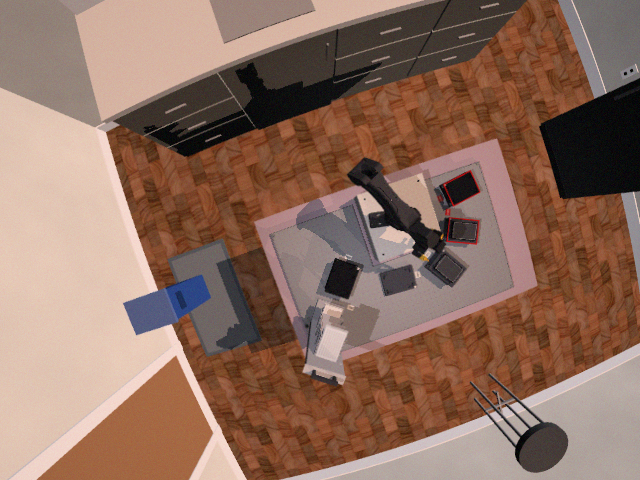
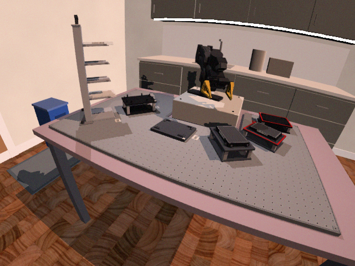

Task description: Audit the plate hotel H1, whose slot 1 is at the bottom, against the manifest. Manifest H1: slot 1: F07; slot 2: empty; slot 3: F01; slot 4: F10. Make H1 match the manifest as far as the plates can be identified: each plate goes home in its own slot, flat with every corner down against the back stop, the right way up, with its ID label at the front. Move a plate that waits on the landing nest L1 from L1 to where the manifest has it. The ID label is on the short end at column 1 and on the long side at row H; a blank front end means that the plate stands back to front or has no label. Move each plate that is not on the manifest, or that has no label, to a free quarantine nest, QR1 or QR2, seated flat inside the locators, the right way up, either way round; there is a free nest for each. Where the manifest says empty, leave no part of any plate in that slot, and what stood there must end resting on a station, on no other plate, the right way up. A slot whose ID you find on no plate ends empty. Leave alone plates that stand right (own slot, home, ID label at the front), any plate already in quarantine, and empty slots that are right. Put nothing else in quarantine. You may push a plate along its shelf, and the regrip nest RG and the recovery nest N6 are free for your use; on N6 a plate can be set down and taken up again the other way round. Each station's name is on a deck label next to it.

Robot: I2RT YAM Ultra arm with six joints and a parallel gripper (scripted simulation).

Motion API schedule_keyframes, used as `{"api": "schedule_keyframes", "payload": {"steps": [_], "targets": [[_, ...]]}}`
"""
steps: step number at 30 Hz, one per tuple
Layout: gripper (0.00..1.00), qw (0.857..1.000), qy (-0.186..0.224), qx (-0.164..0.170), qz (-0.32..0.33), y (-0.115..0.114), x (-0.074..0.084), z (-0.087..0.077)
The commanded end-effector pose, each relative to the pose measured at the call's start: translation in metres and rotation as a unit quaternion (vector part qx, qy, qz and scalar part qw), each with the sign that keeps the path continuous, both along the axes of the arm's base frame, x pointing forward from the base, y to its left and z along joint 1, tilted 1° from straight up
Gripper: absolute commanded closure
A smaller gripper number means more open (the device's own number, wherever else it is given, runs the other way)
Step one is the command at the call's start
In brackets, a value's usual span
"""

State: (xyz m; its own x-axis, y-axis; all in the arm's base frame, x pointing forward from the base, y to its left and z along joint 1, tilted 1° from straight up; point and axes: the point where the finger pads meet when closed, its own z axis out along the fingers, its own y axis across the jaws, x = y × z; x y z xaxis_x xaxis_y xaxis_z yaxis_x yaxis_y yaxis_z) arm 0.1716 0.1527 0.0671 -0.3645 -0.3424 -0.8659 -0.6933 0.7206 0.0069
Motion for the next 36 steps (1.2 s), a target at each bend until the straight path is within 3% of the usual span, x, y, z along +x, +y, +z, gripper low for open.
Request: {"api": "schedule_keyframes", "payload": {"steps": [1,10,36], "targets": [[0.00,1.000,-0.008,0.007,-0.001,0.002,0.002,-0.001],[0.00,1.000,-0.008,0.007,-0.001,0.002,0.002,-0.001],[0.00,1.000,-0.008,0.007,-0.001,0.001,0.002,0.039]]}}
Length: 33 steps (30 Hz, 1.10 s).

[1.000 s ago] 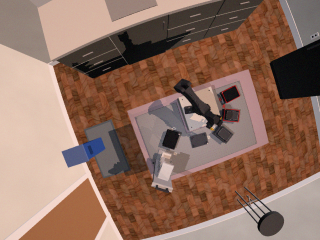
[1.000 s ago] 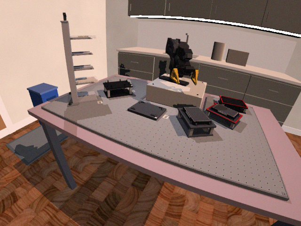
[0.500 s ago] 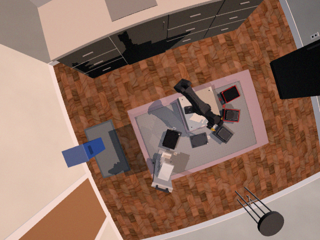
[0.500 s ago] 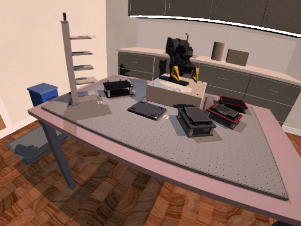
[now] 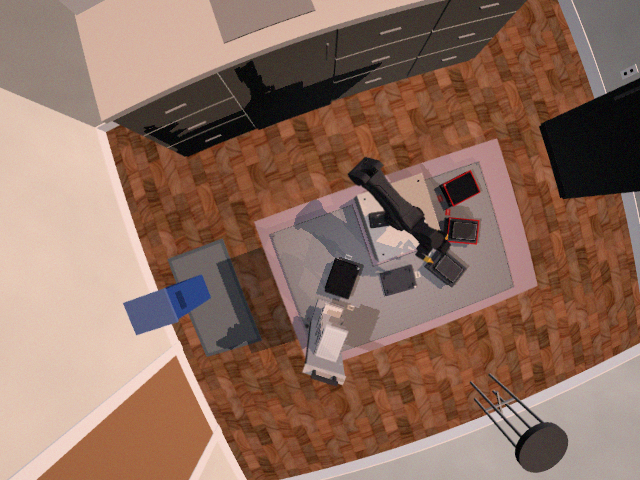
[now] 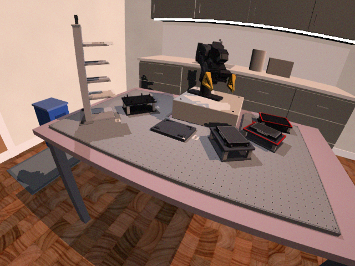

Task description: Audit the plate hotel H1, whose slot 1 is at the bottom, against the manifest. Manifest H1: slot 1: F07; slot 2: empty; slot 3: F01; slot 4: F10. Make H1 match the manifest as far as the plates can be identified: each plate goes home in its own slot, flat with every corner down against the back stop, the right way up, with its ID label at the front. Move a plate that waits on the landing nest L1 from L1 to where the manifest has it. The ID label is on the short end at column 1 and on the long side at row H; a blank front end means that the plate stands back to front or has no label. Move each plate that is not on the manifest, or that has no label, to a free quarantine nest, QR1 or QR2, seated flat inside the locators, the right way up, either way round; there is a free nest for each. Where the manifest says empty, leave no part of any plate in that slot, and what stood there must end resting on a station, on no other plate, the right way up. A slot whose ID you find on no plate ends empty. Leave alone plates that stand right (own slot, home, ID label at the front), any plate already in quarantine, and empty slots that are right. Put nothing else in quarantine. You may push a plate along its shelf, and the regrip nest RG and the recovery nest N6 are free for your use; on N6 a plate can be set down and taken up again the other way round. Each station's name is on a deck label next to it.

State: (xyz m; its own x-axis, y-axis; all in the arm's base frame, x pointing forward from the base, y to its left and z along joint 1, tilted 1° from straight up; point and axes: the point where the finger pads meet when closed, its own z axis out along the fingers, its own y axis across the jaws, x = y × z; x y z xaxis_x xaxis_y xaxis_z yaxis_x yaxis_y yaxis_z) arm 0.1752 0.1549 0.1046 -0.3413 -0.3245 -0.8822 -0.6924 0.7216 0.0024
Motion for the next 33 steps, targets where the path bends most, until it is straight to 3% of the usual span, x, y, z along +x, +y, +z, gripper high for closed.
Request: {"api": "schedule_keyframes", "payload": {"steps": [1,26,33], "targets": [[0.00,1.000,0.006,-0.003,0.000,-0.001,-0.002,0.003],[0.00,1.000,0.006,-0.003,0.000,-0.002,-0.002,0.059],[0.00,1.000,0.005,-0.004,0.000,-0.012,0.019,0.060]]}}
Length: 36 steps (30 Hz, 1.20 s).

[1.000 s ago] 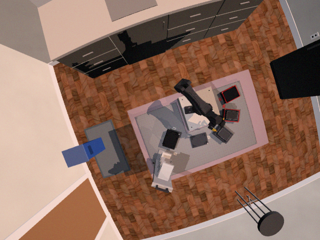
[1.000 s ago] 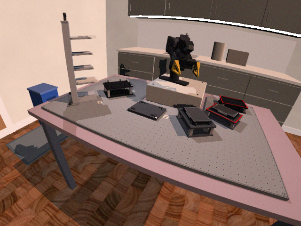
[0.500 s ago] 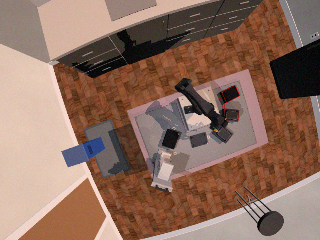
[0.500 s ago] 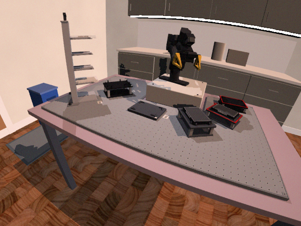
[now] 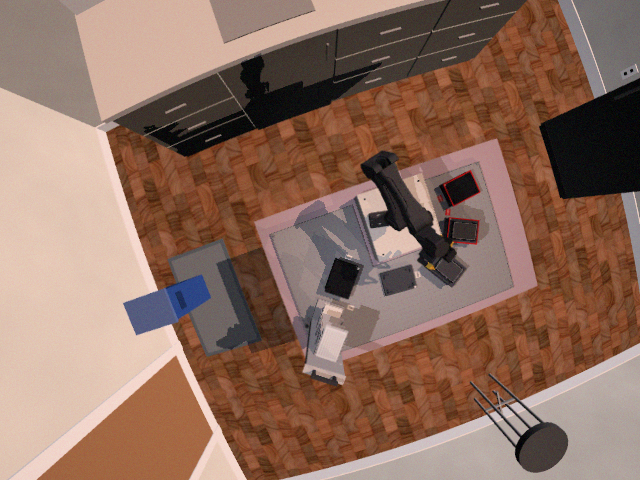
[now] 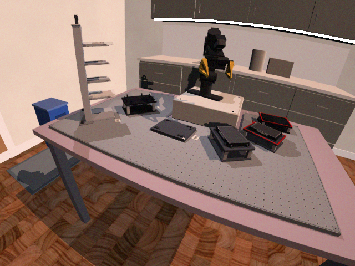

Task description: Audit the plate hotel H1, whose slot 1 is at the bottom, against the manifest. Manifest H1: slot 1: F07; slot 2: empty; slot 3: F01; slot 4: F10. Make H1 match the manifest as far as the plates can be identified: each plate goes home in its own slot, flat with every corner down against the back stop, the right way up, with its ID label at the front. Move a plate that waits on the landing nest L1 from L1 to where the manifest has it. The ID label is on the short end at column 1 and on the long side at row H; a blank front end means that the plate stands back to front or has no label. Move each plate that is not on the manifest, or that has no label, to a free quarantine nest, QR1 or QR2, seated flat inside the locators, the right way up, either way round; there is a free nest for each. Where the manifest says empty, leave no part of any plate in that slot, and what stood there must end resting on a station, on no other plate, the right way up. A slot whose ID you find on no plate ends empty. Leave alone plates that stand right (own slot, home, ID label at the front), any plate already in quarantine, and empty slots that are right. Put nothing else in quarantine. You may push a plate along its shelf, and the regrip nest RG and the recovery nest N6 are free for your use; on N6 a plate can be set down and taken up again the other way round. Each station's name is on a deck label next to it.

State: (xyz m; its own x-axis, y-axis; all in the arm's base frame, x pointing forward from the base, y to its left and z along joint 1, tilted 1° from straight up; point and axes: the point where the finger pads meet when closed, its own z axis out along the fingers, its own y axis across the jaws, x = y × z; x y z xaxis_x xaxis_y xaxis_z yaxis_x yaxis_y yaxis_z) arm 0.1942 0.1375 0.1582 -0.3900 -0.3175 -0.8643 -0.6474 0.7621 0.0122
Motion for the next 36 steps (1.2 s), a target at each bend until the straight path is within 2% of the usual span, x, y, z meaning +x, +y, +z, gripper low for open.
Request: {"api": "schedule_keyframes", "payload": {"steps": [1,4,19,21,29,36], "targets": [[0.00,0.999,-0.011,0.005,0.030,0.004,0.003,0.006],[0.00,0.999,-0.011,0.005,0.030,0.002,0.006,0.006],[0.00,0.999,-0.012,0.004,0.030,-0.020,0.051,0.007],[0.00,0.999,-0.012,0.004,0.030,-0.020,0.051,0.007],[0.00,0.999,-0.012,0.003,0.030,-0.032,0.075,0.008],[0.00,1.000,-0.012,0.003,-0.028,-0.054,0.081,0.008]]}}
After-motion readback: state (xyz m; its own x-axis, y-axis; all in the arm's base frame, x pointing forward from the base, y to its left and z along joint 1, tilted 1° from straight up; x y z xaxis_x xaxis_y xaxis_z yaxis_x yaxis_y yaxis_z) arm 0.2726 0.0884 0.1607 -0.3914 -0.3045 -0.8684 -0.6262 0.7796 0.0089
